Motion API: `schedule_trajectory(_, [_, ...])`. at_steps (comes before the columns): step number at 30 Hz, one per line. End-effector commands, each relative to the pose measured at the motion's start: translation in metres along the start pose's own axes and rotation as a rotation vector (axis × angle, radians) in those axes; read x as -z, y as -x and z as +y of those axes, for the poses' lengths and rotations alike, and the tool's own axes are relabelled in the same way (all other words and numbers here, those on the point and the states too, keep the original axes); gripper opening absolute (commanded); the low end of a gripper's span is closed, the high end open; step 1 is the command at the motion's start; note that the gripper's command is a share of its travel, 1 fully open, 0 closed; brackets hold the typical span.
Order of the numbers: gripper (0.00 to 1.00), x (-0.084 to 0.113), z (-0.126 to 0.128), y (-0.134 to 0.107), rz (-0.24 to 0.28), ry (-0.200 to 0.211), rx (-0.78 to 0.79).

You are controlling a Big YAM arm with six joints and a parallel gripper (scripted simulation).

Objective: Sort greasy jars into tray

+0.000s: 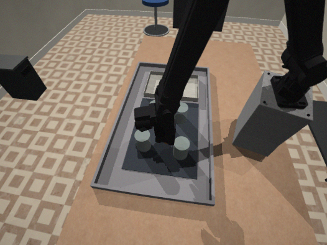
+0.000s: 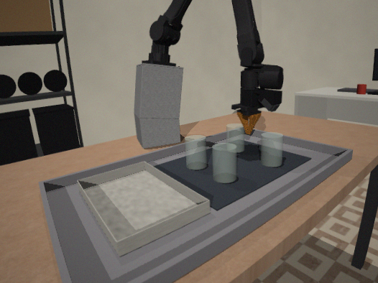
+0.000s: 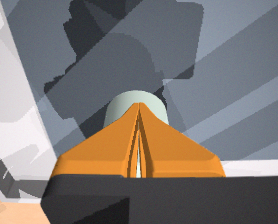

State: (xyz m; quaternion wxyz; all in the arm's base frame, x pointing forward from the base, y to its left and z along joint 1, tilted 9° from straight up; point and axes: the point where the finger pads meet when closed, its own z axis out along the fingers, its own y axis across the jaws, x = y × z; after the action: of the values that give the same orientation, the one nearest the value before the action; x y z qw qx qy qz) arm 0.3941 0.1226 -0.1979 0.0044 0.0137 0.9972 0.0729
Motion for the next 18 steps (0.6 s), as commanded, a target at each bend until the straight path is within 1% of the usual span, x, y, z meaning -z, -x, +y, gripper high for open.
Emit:
schedule_trajectory(1, [0.00, 0.0070, 0.0093, 0.0145, -0.036, 0.007, 0.006])
schedule_trajectory(18, [0.00, 0.0069, 0.0093, 0.0125, -0.036, 0.007, 0.006])
